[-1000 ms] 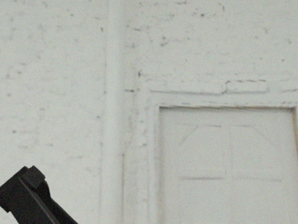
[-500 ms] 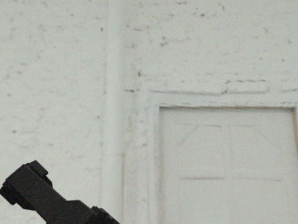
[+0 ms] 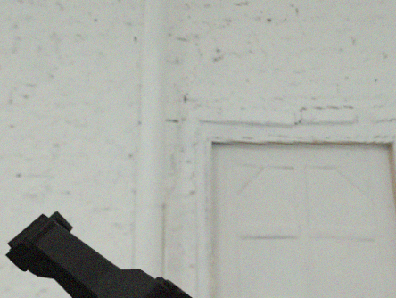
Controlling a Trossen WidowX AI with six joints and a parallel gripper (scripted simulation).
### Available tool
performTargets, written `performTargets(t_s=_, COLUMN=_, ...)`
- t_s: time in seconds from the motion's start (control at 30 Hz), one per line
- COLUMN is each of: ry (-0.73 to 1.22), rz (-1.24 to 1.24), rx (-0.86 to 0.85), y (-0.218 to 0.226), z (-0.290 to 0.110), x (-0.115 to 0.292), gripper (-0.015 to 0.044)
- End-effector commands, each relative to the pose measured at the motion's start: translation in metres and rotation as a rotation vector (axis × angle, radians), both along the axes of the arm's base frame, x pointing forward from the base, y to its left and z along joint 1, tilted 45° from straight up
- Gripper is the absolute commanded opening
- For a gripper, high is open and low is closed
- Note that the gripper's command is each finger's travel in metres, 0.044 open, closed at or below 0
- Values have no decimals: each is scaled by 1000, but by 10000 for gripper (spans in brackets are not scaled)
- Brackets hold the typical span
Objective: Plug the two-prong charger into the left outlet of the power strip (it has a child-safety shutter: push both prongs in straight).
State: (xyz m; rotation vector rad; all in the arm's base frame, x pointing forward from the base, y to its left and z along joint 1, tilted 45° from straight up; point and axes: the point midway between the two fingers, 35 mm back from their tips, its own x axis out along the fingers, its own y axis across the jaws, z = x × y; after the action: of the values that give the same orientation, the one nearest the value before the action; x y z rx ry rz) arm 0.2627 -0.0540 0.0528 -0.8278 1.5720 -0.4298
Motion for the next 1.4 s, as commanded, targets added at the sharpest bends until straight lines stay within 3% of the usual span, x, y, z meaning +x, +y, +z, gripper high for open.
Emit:
performTargets(t_s=0.0, ry=19, rz=12, rx=3, y=8, z=-17, x=-6, gripper=0)
performTargets(t_s=0.83, ry=99, rz=93, rx=-8, y=37, z=-90, x=-50, gripper=0)
performTargets(t_s=1.37, ry=99, rz=94, rx=-8, y=42, z=-94, x=-35, gripper=0)
